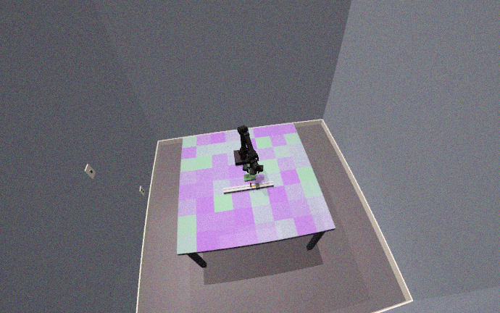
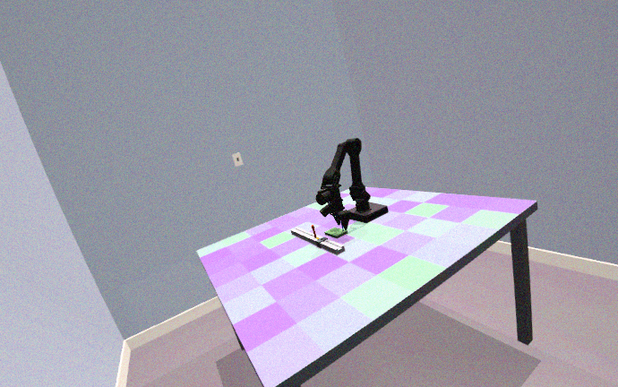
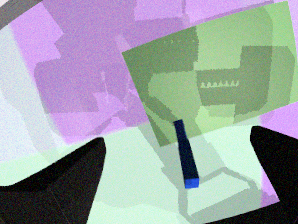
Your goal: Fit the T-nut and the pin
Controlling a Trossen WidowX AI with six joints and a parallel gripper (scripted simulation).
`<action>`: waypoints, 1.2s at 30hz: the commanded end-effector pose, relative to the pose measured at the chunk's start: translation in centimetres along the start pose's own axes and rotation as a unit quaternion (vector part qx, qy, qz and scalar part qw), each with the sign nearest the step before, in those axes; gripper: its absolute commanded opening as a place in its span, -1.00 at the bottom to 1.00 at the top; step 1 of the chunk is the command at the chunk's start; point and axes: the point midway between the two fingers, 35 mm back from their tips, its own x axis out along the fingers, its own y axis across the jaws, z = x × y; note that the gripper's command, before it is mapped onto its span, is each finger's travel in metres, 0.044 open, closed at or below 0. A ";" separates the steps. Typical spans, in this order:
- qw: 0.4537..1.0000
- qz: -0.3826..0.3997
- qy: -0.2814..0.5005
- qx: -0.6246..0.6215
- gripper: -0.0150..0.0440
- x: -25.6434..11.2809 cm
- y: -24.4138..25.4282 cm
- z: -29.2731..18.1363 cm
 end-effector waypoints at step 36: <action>1.000 -0.004 0.004 0.003 -1.00 0.6 -0.2 -0.3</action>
